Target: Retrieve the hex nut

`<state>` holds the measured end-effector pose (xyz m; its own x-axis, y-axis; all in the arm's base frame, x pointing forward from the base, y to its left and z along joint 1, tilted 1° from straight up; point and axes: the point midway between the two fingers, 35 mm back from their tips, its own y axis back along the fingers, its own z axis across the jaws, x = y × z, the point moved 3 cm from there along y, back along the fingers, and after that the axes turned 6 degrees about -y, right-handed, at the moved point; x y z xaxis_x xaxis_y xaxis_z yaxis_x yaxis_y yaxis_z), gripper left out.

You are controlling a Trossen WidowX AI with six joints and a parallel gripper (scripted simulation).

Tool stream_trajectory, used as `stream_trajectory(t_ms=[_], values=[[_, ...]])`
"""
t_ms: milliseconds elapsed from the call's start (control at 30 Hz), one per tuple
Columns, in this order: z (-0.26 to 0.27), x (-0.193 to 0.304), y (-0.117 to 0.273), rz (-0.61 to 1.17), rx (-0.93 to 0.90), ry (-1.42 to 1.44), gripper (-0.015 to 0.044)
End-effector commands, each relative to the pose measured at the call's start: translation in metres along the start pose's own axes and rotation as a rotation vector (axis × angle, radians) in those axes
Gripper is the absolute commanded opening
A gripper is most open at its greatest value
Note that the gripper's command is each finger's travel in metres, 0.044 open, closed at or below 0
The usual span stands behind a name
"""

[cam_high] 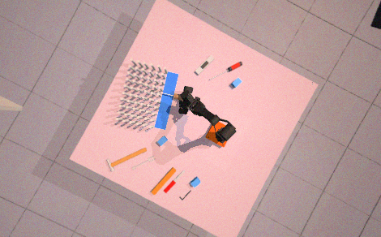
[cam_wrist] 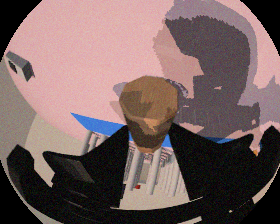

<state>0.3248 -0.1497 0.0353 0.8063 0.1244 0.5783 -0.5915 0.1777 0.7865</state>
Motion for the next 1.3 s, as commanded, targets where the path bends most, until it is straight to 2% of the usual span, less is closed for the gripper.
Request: stream_trajectory(t_ms=[0,1267], values=[[0.000,-0.003,0.003,0.002,0.002,0.003,0.0000],[0.002,-0.027,0.018,-0.001,0.003,0.003,0.0000]])
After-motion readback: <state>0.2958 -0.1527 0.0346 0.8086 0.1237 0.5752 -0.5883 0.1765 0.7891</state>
